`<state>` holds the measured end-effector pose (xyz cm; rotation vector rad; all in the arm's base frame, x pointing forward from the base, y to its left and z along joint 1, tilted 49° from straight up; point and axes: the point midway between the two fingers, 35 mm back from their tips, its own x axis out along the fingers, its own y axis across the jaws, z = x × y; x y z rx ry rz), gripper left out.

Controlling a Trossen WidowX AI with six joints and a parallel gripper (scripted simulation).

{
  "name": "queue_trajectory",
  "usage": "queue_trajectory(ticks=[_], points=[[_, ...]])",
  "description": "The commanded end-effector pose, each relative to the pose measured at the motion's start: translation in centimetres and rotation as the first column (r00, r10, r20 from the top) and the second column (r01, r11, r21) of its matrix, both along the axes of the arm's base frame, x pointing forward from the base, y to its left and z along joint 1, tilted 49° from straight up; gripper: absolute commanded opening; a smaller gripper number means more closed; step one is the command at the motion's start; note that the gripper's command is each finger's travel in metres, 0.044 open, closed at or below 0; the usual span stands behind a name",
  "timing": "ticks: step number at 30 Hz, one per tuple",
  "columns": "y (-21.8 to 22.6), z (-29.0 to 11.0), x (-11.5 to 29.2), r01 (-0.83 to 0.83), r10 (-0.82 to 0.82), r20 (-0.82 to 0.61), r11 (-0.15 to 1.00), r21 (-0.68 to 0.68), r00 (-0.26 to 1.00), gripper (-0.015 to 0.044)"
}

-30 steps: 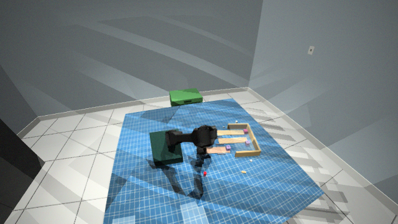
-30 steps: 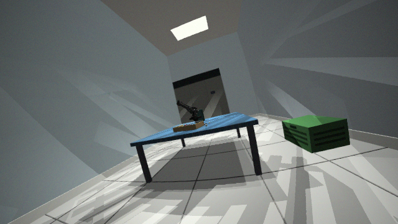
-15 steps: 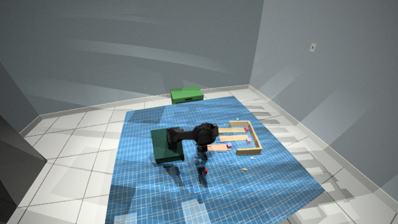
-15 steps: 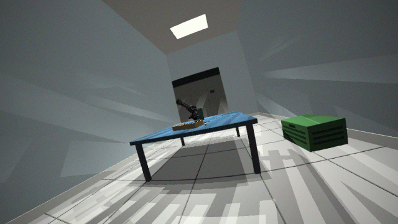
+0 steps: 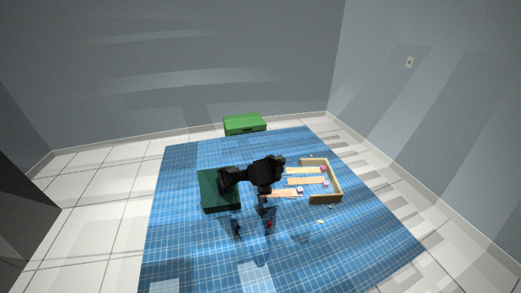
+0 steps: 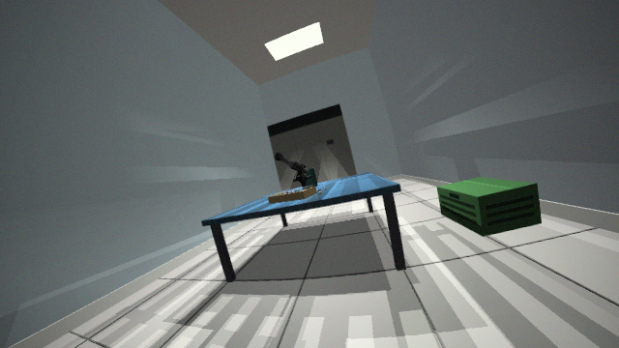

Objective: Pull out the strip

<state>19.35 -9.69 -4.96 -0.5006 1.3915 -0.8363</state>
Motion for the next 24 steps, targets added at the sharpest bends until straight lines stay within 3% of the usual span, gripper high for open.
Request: queue_trajectory(ticks=[1,3,20,24], points=[[0.8,0.7,0.4,0.004,-0.004,0.011,1.000,0.004,1.000,0.0000],[0.8,0.7,0.0,0.004,-0.004,0.011,1.000,0.004,1.000,0.0000],[0.0,2.4,6.7,-0.048,0.048,-0.046,0.999,0.007,0.998,0.0440],[-0.1,2.8,8.3,-0.048,0.048,-0.045,0.999,0.006,0.998,0.0440]])
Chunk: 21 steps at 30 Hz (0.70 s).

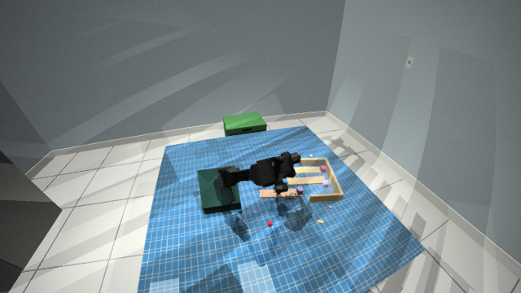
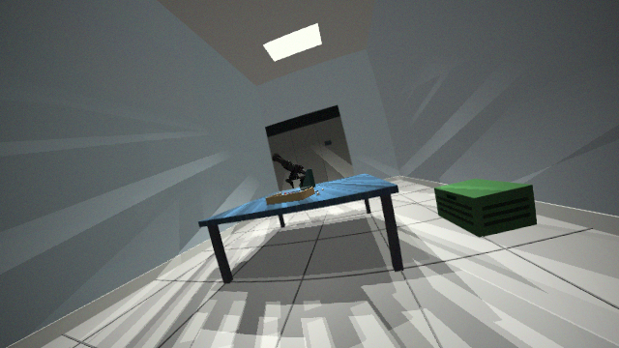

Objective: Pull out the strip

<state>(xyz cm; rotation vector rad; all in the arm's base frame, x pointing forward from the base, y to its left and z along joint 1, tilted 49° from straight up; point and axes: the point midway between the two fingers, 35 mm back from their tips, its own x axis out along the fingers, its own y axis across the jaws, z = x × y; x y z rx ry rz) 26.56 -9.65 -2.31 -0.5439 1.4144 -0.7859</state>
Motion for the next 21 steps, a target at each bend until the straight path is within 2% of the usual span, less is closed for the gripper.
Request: queue_trajectory(ticks=[1,21], points=[[-0.1,0.3,1.4,-0.001,0.001,-0.005,1.000,-0.003,1.000,0.0440],[-0.9,2.4,9.5,-0.001,0.001,-0.001,1.000,-0.004,1.000,0.0440]])
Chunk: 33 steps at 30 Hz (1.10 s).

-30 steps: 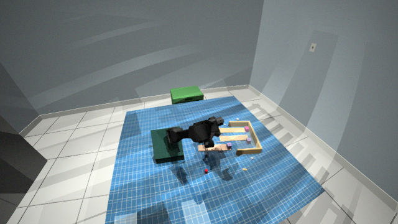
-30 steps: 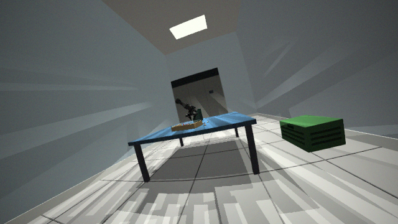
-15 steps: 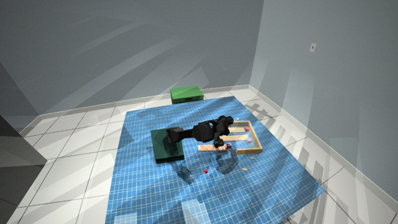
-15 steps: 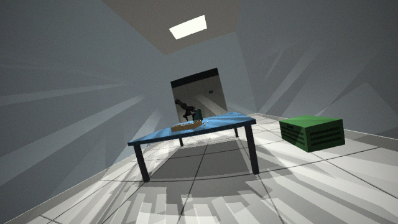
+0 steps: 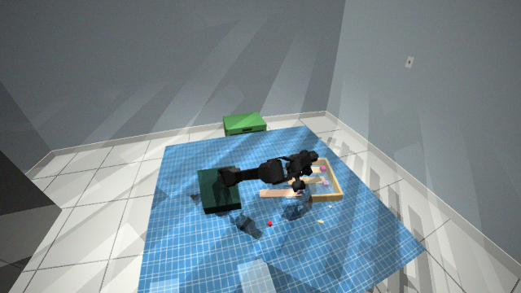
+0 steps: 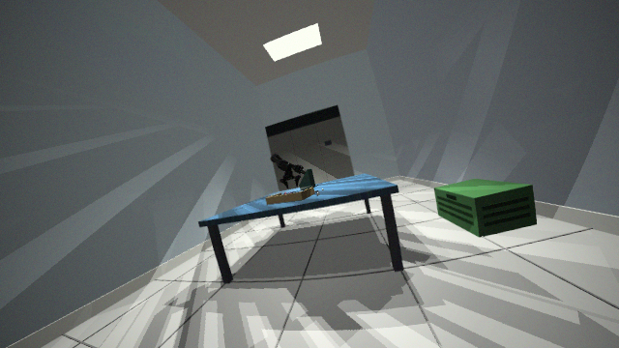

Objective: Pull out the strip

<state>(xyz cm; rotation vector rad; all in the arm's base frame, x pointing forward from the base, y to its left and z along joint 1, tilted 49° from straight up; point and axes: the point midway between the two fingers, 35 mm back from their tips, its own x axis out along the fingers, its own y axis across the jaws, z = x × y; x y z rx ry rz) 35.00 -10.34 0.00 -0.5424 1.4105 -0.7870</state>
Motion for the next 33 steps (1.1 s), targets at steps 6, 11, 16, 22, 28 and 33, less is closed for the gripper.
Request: queue_trajectory(ticks=[6,11,16,22,28,33], points=[[-0.5,0.6,3.5,-0.001,0.001,-0.004,1.000,-0.003,1.000,0.0440],[-0.8,0.7,4.6,-0.001,0.001,-0.003,1.000,-0.003,1.000,0.0387],[-1.3,0.2,4.6,-0.001,0.001,-0.003,1.000,-0.003,1.000,0.0256],[-2.1,-0.4,4.7,-0.001,0.001,-0.003,1.000,-0.003,1.000,0.0250],[-2.8,-1.1,4.7,-0.001,0.001,-0.004,1.000,-0.003,1.000,0.0250],[-3.5,-1.6,4.7,-0.001,0.001,-0.004,1.000,-0.004,1.000,0.0250]])
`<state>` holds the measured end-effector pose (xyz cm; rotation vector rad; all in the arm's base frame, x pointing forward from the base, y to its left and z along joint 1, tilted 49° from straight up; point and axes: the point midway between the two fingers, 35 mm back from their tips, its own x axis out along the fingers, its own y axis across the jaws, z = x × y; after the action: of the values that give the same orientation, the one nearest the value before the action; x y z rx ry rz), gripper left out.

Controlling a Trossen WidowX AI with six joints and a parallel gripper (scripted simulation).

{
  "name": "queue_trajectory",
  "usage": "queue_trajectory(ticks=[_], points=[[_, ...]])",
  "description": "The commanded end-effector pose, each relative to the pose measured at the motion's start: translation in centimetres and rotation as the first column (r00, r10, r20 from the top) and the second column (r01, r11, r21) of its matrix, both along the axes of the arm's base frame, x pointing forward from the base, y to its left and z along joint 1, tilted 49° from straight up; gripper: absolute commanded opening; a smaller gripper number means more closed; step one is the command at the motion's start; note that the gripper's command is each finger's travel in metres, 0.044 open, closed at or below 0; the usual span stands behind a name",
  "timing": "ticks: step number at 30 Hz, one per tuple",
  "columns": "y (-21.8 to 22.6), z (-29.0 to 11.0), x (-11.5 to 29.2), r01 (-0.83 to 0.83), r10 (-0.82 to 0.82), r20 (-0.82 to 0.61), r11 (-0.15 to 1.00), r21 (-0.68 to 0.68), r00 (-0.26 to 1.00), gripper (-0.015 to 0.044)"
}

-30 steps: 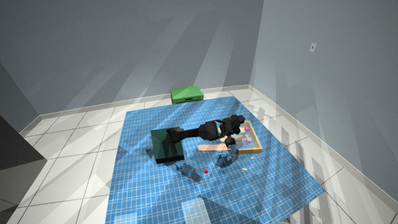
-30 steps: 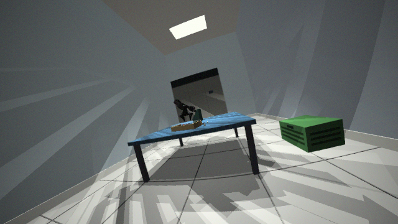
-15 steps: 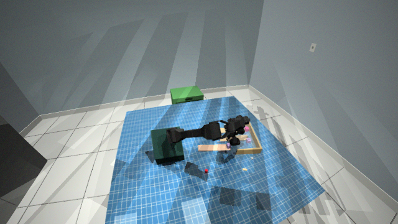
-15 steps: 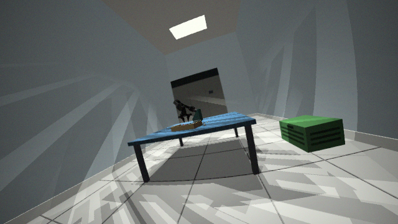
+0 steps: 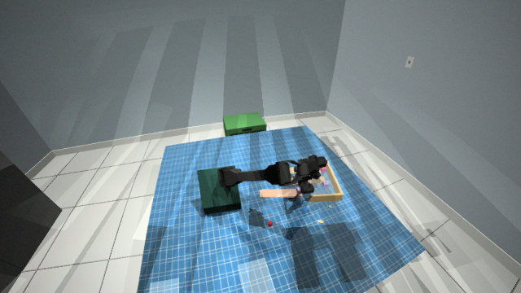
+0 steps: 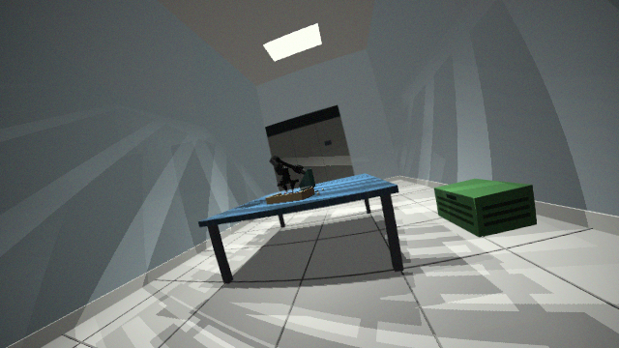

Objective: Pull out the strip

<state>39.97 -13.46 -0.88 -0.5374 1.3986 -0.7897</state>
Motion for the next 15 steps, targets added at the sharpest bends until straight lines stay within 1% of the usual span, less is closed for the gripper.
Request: queue_trajectory(ticks=[1,15], points=[[-0.5,-0.8,-0.3,-0.001,0.001,-0.016,1.000,-0.003,1.000,0.0250],[-1.8,-1.8,-0.4,-0.001,0.001,-0.016,1.000,-0.005,1.000,0.0250]])
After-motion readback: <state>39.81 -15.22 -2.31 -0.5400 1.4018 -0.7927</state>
